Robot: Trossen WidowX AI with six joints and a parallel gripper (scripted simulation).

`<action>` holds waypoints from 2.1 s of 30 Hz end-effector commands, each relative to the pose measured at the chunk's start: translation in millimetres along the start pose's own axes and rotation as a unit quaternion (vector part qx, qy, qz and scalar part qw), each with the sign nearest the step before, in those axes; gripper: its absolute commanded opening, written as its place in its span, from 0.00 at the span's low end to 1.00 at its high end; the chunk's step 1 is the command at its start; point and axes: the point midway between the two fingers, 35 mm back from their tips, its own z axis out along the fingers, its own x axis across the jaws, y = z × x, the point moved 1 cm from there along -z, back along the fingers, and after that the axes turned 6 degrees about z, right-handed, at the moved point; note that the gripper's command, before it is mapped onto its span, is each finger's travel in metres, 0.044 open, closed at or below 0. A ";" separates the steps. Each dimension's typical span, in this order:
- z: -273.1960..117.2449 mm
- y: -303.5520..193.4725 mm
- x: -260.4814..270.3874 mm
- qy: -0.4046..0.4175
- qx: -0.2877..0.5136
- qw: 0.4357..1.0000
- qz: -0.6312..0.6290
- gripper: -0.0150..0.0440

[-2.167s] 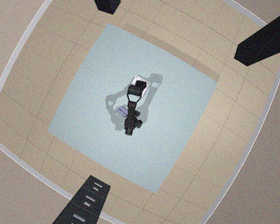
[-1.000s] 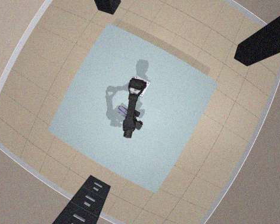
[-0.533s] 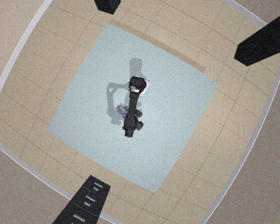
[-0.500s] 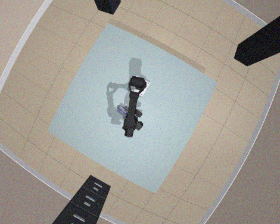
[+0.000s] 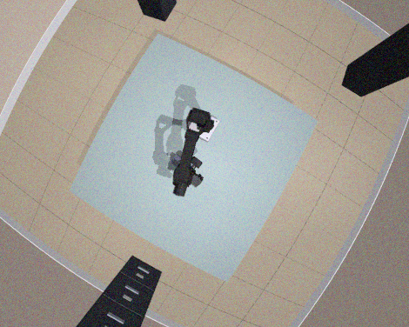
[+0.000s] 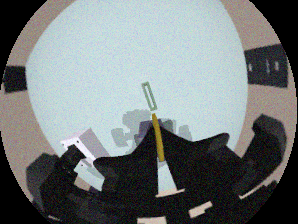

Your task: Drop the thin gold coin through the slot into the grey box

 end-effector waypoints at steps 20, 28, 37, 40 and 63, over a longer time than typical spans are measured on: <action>-0.1 -58.9 -5.6 -0.002 0.003 1.000 -0.002 0.25; 0.0 -79.1 -4.9 -0.001 0.004 1.000 -0.002 0.25; -0.1 -77.2 -5.7 0.000 0.003 1.000 0.000 0.25; -0.1 -77.2 -5.7 0.000 0.003 1.000 0.000 0.25; 0.9 -80.5 -5.5 -0.001 0.003 1.000 -0.001 0.25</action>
